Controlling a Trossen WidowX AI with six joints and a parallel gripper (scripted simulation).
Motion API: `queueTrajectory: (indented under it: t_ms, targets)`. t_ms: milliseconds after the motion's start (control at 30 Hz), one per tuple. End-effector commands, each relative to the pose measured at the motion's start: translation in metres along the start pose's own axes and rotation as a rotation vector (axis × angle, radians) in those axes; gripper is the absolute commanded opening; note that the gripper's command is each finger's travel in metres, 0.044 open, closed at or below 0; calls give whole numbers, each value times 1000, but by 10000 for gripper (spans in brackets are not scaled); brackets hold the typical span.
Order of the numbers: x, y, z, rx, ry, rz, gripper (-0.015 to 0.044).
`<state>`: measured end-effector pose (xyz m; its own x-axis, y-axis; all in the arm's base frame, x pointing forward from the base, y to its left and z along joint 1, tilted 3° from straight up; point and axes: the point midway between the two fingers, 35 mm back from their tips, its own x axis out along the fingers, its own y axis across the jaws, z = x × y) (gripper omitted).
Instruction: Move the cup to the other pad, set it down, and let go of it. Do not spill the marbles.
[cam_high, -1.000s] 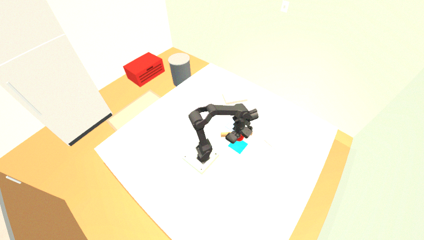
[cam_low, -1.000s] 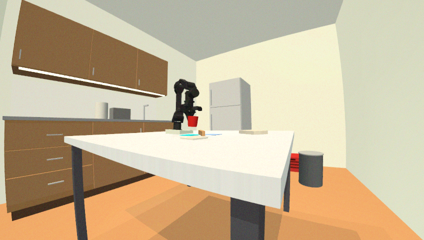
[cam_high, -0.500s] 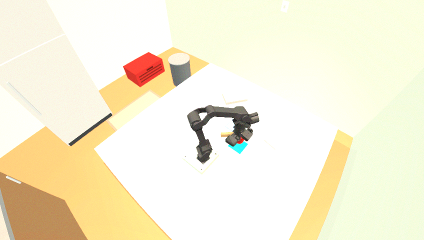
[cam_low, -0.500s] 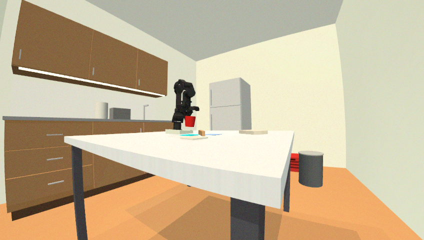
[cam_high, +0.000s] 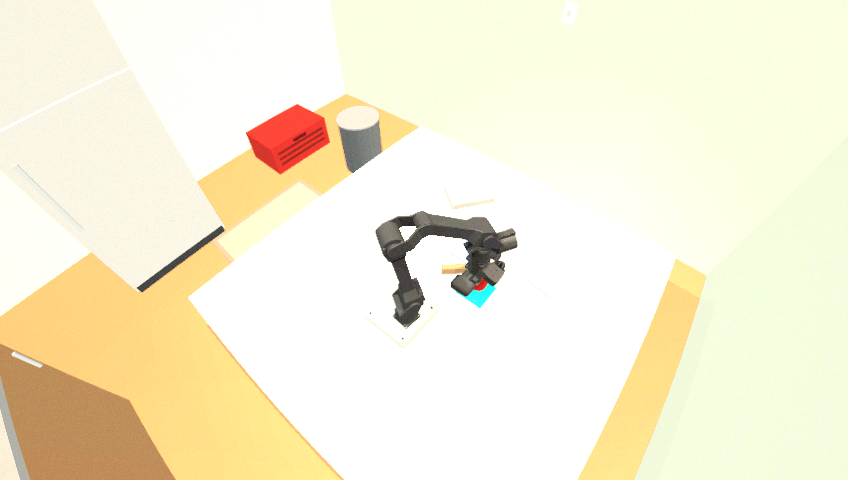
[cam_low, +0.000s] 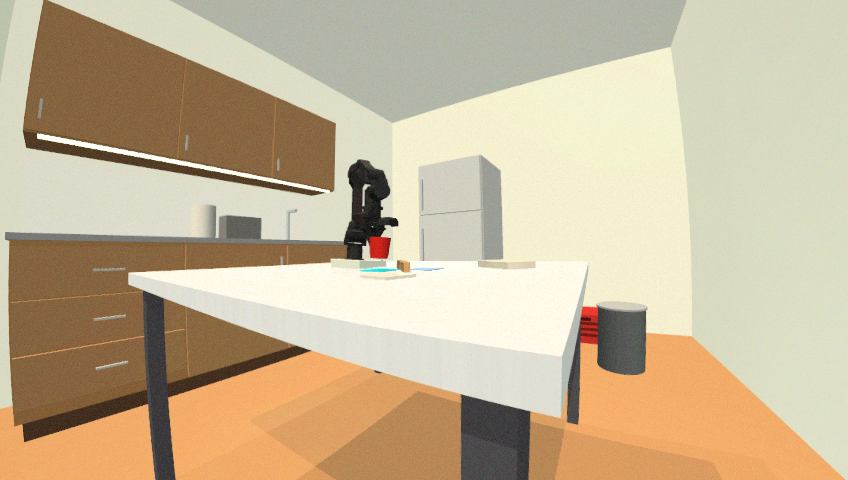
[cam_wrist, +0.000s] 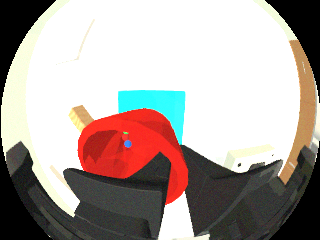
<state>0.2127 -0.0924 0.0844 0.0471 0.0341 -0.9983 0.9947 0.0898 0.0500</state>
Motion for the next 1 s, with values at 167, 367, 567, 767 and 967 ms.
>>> queueTrajectory:
  t_ms: [167,367,567,767,967]
  targets:
    - [12,-1,-1,-4,8,-1,0]
    - [20,-2,0,-4,8,-1,0]
    - [27,-2,0,-4,8,-2,0]
    - [35,-3,0,-4,8,-2,0]
    - [34,-3,1,0,1,-1,0]
